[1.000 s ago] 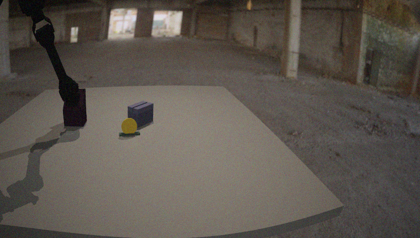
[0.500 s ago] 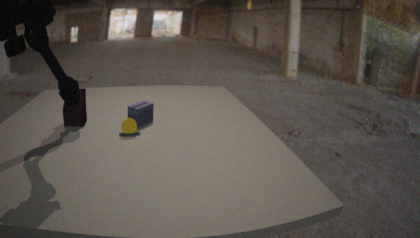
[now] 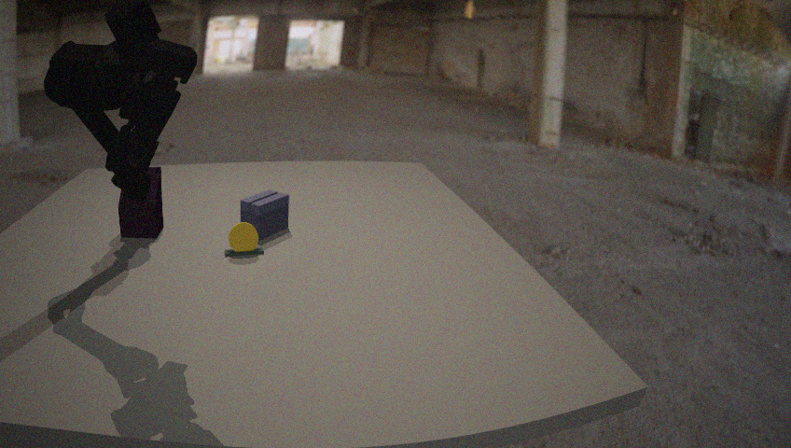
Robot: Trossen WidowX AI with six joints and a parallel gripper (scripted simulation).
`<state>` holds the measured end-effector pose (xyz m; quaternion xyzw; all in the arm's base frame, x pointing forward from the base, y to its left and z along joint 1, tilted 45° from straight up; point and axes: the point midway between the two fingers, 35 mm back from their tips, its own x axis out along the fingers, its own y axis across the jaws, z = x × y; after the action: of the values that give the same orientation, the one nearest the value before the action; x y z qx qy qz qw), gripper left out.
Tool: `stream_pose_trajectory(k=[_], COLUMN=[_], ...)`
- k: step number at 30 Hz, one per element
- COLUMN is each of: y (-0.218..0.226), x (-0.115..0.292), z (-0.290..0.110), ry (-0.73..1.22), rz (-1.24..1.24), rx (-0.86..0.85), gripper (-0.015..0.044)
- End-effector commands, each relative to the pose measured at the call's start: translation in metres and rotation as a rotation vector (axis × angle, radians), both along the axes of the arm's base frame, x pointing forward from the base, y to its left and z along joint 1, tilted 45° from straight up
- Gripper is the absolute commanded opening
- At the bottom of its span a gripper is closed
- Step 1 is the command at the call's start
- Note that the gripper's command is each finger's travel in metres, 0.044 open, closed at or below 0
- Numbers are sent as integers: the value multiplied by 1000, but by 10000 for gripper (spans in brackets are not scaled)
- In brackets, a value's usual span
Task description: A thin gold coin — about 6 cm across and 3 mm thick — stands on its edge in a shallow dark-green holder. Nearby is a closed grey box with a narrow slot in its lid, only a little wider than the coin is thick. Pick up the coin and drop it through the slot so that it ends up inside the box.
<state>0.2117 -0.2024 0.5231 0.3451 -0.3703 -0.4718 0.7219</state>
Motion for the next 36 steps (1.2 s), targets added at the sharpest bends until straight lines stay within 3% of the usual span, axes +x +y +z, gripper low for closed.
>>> stream_pose_trajectory(k=[1,8,14,22,28,36], y=[9,45,90,155,202,204], x=[54,117,141,125,84,73], z=[-53,-148,-236,-342,-408,-411], ry=[306,814,1292,1979,2602,2679], rz=[90,251,407,614,744,752], rx=[46,69,33,-104,-301,-329], gripper=[161,161,161,161,161,161])
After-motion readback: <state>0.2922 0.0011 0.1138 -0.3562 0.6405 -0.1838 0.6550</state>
